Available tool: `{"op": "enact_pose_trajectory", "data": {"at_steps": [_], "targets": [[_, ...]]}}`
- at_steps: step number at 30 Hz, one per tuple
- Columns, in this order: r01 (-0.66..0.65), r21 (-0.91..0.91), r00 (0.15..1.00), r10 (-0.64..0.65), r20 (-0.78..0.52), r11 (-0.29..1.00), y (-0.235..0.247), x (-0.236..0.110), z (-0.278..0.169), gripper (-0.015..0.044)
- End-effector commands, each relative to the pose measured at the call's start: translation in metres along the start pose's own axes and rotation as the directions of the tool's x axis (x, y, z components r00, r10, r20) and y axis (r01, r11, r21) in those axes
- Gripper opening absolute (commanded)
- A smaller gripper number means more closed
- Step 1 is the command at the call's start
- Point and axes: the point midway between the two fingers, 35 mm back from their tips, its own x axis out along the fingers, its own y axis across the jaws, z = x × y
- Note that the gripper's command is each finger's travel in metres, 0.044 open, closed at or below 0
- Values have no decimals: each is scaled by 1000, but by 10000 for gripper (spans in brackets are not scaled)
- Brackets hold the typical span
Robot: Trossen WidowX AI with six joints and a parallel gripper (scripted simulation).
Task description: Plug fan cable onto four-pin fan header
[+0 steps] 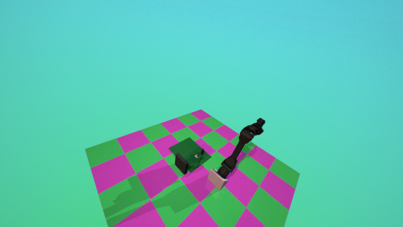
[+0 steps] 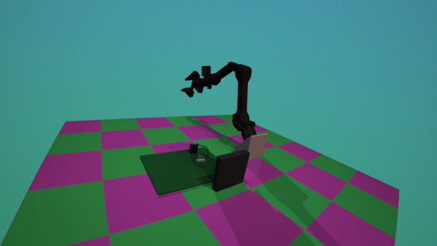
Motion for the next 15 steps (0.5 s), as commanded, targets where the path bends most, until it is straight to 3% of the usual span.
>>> {"op": "enact_pose_trajectory", "data": {"at_steps": [1,8,15], "targets": [[157,76,987,-158,12,985,-54,20,-3,440],[484,123,874,-487,-9,866,-164,31,-39,440],[782,-6,622,-781,-42,623,-268,-3,-101,440]]}}
